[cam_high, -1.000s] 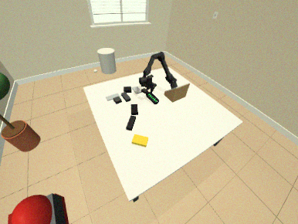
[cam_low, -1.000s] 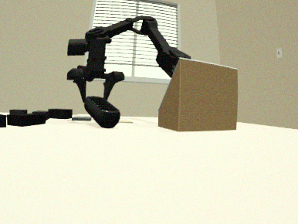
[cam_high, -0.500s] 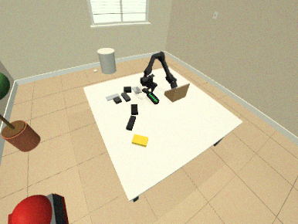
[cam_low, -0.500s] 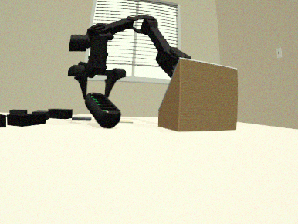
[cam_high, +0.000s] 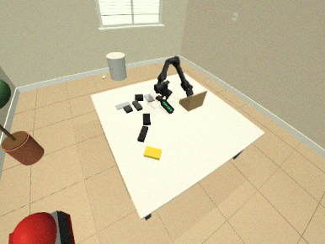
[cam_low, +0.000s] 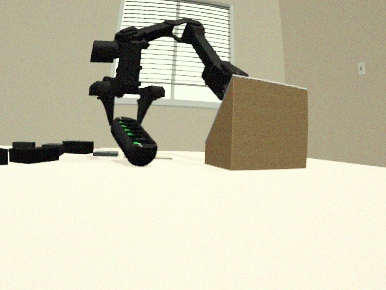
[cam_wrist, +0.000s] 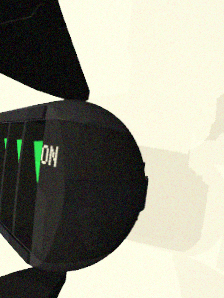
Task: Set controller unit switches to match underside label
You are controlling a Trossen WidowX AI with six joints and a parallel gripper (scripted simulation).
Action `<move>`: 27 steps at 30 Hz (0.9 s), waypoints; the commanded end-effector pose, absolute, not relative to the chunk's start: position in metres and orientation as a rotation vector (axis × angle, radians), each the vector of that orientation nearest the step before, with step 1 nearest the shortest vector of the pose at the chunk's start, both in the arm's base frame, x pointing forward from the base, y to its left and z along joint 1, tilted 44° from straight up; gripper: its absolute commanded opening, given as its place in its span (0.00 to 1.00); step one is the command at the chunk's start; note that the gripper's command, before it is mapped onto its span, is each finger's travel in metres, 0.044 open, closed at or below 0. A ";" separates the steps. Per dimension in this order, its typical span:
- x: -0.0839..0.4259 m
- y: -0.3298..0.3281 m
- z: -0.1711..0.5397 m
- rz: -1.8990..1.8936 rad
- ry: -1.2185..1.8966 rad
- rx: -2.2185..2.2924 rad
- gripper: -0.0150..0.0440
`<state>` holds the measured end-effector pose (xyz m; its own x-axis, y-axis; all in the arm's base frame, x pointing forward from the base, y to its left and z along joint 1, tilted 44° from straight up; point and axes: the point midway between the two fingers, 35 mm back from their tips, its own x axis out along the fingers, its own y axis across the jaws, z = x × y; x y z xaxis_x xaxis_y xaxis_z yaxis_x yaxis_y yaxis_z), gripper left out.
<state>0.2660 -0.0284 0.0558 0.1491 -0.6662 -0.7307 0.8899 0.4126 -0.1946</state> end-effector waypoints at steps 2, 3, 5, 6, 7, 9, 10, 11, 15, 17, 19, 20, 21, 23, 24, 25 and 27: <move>0.264 -0.023 0.056 -1.140 0.851 0.309 0.82; 0.264 -0.022 0.056 -1.140 0.849 0.308 0.82; 0.263 -0.021 0.056 -1.140 0.846 0.306 0.82; 0.263 -0.020 0.056 -1.140 0.844 0.304 0.82; 0.262 -0.019 0.056 -1.141 0.842 0.303 0.82; 0.262 -0.018 0.055 -1.141 0.839 0.301 0.82; 0.261 -0.017 0.055 -1.141 0.837 0.300 0.82; 0.261 -0.016 0.055 -1.141 0.836 0.299 0.82; 0.259 -0.013 0.055 -1.142 0.829 0.294 0.82; 0.259 -0.012 0.055 -1.142 0.826 0.292 0.82; 0.258 -0.010 0.054 -1.142 0.822 0.289 0.82; 0.258 -0.009 0.054 -1.142 0.821 0.288 0.82; 0.257 -0.009 0.054 -1.142 0.819 0.287 0.82; 0.256 -0.007 0.054 -1.142 0.816 0.285 0.82; 0.256 -0.006 0.054 -1.143 0.814 0.284 0.82; 0.256 -0.006 0.054 -1.143 0.812 0.283 0.82; 0.255 -0.006 0.053 -1.143 0.809 0.280 0.82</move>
